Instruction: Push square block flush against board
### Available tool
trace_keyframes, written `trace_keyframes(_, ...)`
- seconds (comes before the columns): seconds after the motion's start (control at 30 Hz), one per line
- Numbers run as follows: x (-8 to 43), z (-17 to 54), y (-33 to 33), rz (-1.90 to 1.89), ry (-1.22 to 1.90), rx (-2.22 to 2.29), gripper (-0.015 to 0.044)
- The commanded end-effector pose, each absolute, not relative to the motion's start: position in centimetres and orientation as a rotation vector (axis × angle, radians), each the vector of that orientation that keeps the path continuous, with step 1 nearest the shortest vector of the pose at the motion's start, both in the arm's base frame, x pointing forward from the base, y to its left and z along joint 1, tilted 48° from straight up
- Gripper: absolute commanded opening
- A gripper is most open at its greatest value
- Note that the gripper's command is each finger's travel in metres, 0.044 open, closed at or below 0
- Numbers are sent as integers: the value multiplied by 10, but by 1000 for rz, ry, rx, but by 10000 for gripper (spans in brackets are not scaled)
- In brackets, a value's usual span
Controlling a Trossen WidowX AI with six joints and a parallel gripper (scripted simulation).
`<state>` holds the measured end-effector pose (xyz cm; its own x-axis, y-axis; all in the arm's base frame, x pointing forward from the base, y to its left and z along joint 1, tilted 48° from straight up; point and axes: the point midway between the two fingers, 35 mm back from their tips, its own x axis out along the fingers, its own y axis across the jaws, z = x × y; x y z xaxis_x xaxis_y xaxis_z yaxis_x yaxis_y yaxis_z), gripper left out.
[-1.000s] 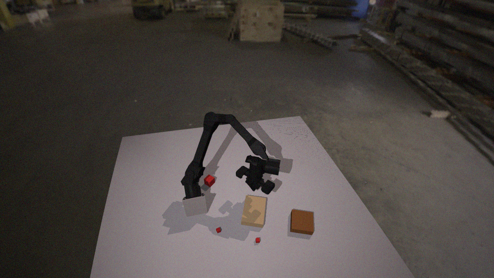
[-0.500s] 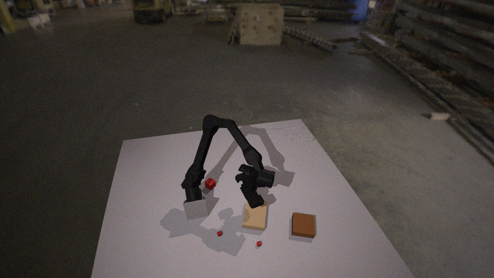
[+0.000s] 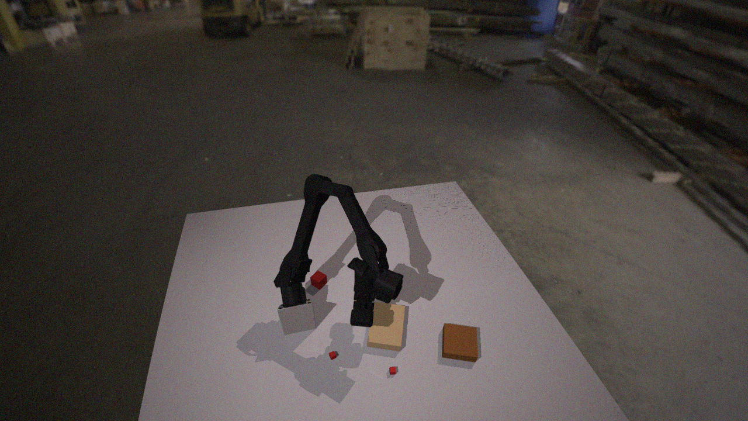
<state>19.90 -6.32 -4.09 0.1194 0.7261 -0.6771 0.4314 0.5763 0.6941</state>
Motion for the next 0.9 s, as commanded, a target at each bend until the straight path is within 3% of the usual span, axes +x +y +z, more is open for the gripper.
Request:
trace_keyframes(0.0,192,-43,-63,232,1531,1084,0)
trace_keyframes(0.3,198,-80,-22,234,1531,1086,0)
trace_keyframes(0.87,212,-84,-30,234,1530,1085,0)
